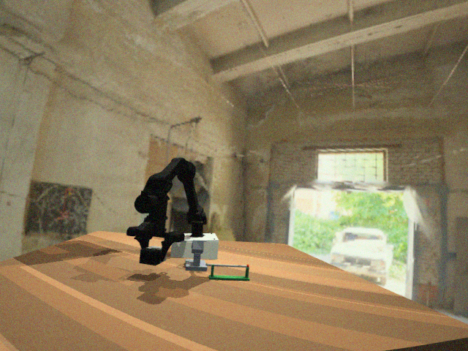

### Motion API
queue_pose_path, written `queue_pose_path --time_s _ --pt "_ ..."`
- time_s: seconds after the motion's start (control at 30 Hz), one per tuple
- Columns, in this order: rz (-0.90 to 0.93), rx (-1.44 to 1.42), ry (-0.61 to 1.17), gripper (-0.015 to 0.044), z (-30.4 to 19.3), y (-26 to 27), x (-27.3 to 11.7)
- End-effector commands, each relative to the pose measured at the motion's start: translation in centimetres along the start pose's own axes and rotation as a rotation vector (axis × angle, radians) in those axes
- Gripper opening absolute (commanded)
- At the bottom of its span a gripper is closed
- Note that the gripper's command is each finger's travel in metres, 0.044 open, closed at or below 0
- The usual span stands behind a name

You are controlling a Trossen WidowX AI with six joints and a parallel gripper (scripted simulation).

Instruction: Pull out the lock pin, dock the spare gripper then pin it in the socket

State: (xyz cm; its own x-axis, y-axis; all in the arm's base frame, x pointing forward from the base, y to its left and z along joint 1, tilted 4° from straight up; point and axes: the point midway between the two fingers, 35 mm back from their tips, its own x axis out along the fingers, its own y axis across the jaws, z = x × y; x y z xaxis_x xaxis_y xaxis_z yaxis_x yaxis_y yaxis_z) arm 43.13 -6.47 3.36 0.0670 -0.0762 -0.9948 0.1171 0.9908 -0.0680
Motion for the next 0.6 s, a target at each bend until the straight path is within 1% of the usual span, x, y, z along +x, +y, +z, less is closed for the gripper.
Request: queue_pose_path --time_s 0.0,0.57 --pt "0.0 -0.056 0.003 0.0 -0.12 0.0 0.14" --pt "0.001 -0.478 0.003 0.0 -0.52 0.01 0.06"
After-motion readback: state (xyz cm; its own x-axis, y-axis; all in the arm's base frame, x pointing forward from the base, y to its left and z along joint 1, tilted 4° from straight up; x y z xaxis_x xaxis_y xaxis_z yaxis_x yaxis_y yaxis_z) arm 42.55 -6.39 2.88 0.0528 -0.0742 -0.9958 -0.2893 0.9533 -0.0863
